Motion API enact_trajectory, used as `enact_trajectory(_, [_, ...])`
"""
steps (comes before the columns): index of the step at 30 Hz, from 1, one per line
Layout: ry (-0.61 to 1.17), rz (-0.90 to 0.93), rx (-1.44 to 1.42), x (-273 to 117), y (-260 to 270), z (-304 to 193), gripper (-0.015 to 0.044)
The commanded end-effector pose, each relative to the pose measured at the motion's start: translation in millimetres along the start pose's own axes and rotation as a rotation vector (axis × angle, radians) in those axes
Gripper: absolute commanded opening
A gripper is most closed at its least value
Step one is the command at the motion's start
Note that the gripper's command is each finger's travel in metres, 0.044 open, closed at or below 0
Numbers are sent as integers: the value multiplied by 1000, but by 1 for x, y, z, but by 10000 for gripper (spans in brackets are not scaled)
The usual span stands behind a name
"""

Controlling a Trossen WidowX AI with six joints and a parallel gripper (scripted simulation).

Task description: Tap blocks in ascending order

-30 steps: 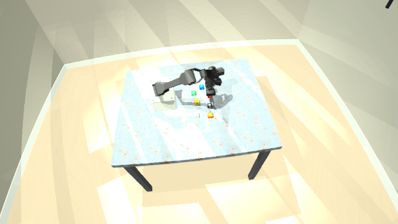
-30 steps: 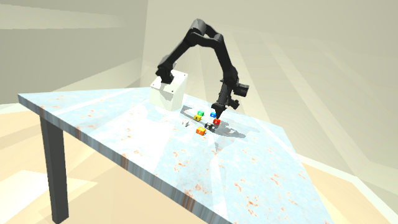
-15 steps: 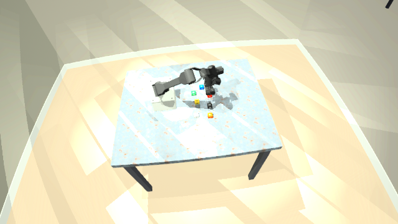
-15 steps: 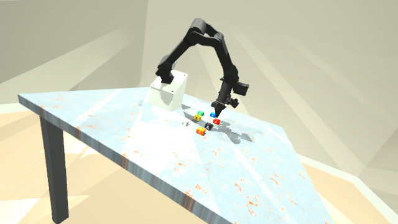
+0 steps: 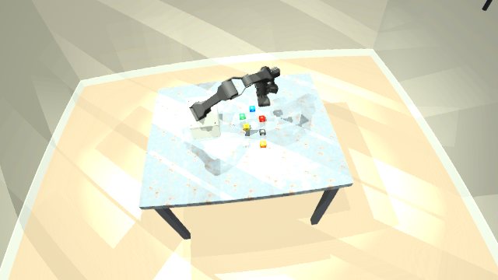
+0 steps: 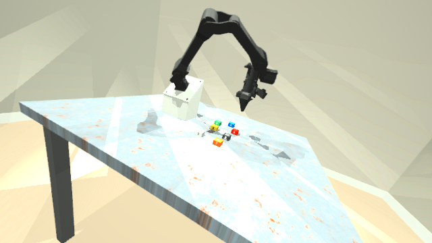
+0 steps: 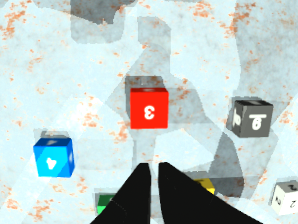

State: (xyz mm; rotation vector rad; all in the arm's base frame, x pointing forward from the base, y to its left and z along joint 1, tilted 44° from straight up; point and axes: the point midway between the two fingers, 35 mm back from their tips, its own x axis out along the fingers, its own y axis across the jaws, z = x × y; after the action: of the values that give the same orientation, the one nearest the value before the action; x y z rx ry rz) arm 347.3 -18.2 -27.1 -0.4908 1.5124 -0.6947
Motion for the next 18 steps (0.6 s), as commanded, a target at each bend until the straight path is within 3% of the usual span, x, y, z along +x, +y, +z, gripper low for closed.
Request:
enact_trajectory(1, [15, 0, 8, -5, 0, -4, 20])
enact_trajectory(7, [16, 5, 7, -6, 79, -45, 20])
enact_trajectory(14, [16, 4, 5, -4, 82, -47, 20])
enact_trajectory(18, [17, 4, -9, 43, 82, -46, 20])
